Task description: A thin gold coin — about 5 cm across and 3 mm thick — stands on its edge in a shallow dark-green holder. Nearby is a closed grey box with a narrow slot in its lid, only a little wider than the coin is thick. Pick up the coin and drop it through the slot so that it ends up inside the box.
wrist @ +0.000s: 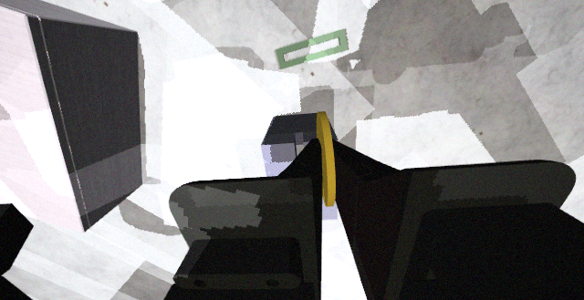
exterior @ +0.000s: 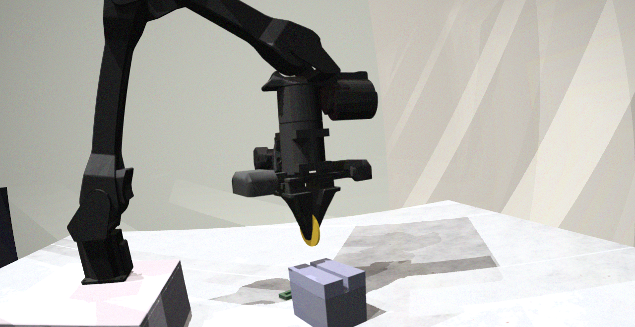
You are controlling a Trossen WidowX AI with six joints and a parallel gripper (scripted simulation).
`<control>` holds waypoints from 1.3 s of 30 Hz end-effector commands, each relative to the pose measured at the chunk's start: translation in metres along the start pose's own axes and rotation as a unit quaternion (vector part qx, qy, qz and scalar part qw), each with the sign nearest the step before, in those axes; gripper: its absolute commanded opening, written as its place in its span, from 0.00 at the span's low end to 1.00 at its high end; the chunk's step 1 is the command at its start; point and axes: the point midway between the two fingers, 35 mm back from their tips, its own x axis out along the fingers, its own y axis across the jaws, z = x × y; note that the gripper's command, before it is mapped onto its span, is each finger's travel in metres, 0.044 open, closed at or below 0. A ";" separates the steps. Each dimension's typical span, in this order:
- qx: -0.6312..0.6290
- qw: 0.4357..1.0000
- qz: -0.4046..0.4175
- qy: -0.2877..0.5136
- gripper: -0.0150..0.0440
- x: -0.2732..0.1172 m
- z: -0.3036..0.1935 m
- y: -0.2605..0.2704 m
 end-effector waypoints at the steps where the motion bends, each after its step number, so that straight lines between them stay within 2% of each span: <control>1: 0.000 1.000 -0.001 0.004 0.25 -0.002 -0.014 0.002; 17: 0.000 1.000 0.000 0.006 0.25 -0.002 -0.053 0.014; 39: -0.001 1.000 0.001 0.003 0.25 -0.004 -0.054 0.013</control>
